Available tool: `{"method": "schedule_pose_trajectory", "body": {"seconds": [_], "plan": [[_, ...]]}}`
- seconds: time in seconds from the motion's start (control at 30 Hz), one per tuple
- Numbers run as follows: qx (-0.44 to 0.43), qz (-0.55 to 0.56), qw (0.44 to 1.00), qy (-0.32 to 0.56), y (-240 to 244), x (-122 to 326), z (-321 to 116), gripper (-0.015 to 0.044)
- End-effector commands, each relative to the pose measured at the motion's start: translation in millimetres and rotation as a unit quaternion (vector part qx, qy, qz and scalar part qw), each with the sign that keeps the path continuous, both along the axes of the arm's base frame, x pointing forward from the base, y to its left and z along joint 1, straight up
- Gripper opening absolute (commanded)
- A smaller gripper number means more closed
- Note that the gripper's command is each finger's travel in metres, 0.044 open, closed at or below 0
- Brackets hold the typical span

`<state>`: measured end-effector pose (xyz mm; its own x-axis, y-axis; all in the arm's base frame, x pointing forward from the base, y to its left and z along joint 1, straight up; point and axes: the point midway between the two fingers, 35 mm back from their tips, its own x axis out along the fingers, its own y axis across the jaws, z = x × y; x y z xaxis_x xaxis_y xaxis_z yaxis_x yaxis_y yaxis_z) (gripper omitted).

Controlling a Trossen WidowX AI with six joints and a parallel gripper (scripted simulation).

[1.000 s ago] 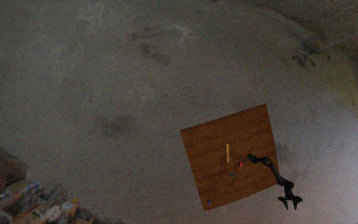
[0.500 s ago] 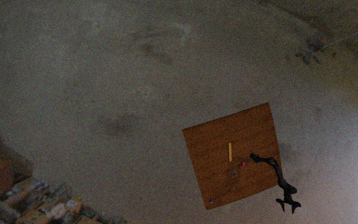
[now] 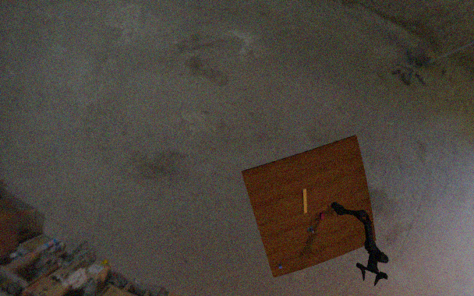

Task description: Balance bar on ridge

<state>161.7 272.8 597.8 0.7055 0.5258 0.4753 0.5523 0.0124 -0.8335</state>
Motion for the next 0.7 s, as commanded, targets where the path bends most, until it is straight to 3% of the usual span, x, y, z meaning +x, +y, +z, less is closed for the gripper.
{"method": "schedule_pose_trajectory", "body": {"seconds": [0.0, 0.67], "plan": [[-0.017, -0.016, 1.000, 0.010, 6.1, 18.9, -11.7, 0.0315], [-0.128, -0.111, 0.982, 0.083, -2.0, 120.8, -79.7, 0.0315]]}}
